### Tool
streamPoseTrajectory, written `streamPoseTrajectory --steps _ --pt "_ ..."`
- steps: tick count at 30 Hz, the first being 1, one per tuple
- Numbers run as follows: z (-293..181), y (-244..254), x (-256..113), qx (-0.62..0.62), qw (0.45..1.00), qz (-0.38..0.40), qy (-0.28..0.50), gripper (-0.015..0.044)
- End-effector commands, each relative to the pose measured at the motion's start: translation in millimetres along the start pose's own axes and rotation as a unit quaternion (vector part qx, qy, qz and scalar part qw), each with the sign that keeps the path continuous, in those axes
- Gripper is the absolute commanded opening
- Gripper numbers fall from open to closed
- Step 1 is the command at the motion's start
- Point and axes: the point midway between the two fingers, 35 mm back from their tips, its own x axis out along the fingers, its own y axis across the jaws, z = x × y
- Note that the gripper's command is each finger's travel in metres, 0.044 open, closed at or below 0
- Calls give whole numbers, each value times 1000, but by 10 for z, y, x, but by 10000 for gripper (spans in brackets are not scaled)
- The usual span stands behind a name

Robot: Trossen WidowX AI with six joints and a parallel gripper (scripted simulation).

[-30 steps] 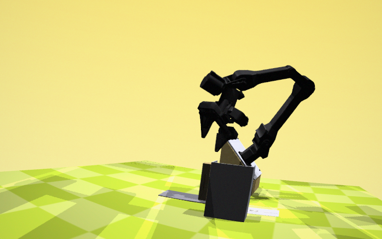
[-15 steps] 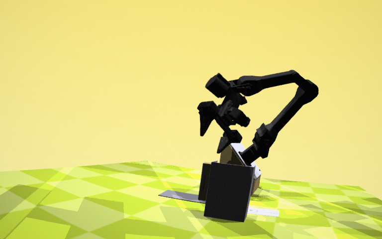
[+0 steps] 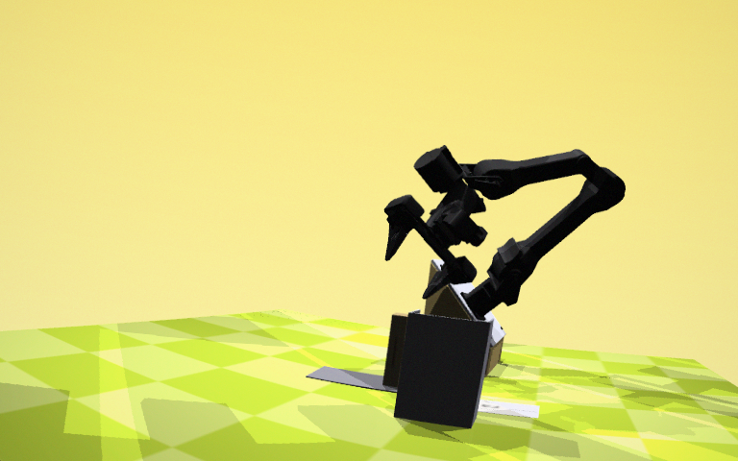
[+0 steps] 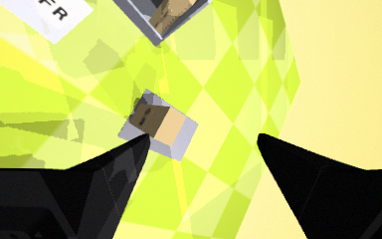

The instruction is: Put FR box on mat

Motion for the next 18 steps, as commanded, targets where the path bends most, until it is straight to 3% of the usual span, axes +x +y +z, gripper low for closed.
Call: streamPoseTrajectory --steps 1,18 --pt "-2 28 3 42 999 -22 5 440" --pt "12 60 1 140 987 -76 5 440"
